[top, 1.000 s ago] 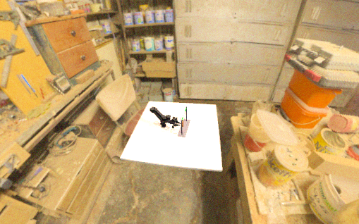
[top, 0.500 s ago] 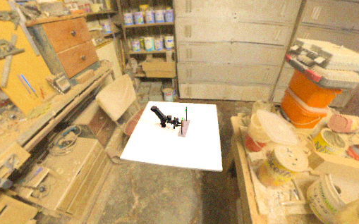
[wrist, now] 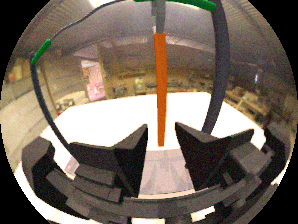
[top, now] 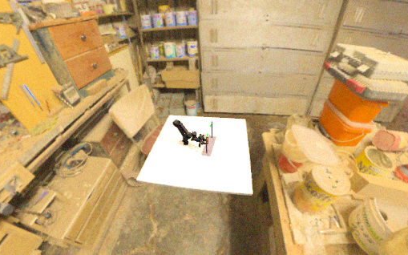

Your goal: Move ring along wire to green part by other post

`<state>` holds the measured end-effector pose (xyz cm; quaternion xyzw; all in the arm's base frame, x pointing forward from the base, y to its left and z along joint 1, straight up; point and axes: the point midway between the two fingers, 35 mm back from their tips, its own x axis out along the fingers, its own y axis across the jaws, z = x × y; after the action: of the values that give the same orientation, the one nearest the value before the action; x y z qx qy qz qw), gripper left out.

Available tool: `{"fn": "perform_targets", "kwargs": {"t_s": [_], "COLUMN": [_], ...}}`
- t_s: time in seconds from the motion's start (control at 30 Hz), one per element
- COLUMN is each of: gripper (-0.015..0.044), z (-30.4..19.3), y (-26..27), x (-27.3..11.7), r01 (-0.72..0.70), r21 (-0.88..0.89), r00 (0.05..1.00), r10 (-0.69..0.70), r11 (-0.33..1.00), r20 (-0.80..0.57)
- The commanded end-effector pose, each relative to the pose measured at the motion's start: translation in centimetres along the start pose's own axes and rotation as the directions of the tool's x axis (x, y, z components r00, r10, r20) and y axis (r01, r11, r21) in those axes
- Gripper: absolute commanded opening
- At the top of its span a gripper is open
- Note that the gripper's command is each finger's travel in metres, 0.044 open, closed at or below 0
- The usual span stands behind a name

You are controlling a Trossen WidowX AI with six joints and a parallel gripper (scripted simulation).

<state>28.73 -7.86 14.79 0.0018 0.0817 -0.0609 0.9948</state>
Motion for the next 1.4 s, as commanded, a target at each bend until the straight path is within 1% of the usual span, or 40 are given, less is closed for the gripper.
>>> {"fn": "perform_targets", "kwargs": {"t_s": [0.0,0.57,1.33,1.37], "gripper": [0.016,0.016,0.016,0.0134], "z": [0.2,-0.4,-0.5,-0.5], "y": [0.0,0.1,0.1,0.1], "x": [0.8,3.3,3.3,3.3], "r01": [0.002,0.002,0.002,-0.002], "r21": [0.002,0.003,0.003,-0.001], "r00": [1.0,1.0,1.0,1.0], "r10": [-0.002,-0.002,-0.002,0.002], "r11": [1.0,1.0,1.0,1.0], "r20": [0.006,0.008,0.008,0.005]}}
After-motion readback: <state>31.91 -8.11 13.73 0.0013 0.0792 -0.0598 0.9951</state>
